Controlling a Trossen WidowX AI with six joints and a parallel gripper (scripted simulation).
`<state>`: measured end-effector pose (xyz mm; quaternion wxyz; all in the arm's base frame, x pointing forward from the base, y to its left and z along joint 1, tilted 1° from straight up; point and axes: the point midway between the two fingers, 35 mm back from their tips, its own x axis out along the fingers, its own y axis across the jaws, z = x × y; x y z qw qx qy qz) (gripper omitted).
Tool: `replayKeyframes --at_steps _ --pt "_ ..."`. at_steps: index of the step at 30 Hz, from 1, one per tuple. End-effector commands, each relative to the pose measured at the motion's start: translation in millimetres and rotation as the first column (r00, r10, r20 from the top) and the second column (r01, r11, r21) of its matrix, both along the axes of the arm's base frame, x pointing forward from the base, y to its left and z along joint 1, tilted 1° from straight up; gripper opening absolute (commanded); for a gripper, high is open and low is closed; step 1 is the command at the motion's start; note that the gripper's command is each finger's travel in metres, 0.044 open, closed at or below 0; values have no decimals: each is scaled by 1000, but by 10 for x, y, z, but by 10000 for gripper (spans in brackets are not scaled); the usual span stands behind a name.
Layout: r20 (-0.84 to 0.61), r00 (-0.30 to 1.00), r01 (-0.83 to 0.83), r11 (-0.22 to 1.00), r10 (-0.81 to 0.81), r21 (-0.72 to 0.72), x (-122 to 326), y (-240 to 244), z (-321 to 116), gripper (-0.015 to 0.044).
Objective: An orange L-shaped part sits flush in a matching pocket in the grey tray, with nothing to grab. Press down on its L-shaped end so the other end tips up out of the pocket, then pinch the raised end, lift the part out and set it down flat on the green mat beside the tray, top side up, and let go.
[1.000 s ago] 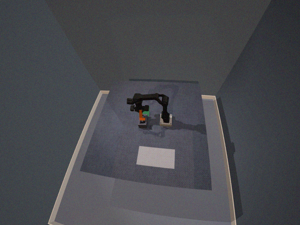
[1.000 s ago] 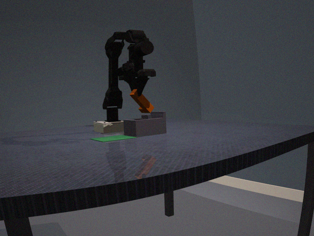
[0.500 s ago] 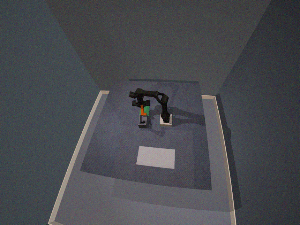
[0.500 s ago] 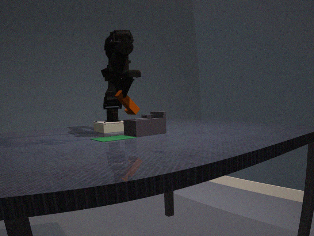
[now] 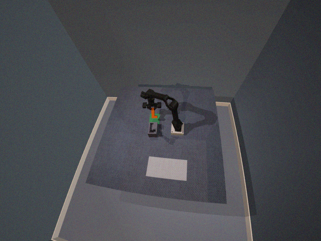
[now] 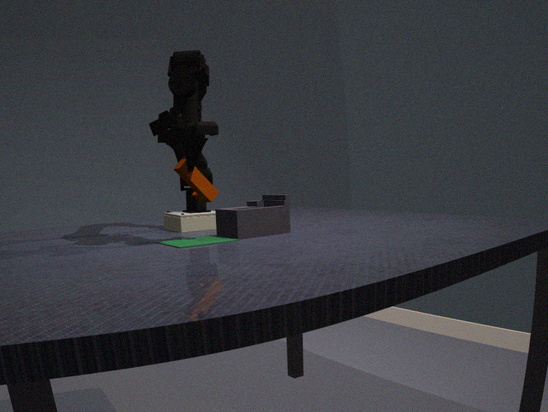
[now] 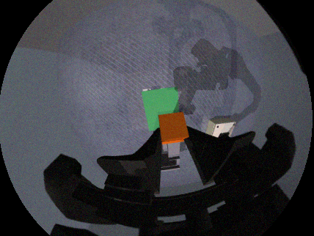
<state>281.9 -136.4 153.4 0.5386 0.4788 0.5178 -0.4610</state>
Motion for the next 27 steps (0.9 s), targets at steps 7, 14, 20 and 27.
replayKeyframes --at_steps 7,14,20,27 --pt "1 1000 -7 1000 7 3 26 -70 -47 0" --pt "1 1000 -7 1000 7 3 31 -70 -156 0" --pt "1 1000 -7 1000 7 3 35 -70 -251 0" --pt "1 1000 -7 1000 7 3 40 -69 -363 0"
